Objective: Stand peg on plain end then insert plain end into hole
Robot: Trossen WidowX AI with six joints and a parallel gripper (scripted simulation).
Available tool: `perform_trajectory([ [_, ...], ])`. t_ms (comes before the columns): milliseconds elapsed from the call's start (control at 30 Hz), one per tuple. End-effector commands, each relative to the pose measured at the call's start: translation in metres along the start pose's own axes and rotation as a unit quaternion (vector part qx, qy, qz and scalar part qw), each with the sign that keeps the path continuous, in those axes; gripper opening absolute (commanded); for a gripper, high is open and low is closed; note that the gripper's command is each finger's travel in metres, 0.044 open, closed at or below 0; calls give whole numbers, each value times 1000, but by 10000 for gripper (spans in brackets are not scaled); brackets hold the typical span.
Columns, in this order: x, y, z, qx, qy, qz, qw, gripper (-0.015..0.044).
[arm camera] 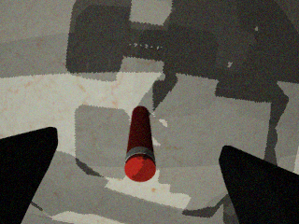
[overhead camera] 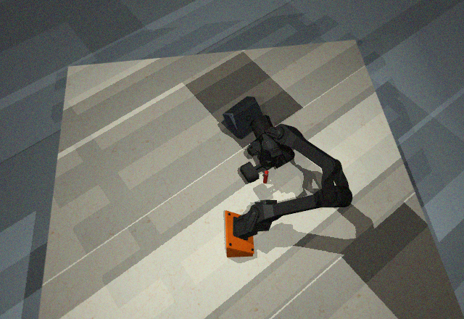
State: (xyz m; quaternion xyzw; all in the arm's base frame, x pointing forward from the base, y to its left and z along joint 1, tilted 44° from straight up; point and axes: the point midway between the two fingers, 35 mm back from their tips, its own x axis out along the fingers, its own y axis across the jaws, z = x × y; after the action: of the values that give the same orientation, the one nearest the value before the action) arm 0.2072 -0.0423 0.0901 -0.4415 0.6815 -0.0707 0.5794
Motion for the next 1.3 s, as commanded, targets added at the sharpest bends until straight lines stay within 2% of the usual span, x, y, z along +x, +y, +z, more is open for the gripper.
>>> perform_trajectory([
  [0,8,0,-1,-2,2,-1,1000,440],
  [500,27,0,-4,-2,4,-4,1000,440],
  [1033,24,0,-3,0,2,-2,1000,20],
  [1267,24,0,-3,0,2,-2,1000,0],
])
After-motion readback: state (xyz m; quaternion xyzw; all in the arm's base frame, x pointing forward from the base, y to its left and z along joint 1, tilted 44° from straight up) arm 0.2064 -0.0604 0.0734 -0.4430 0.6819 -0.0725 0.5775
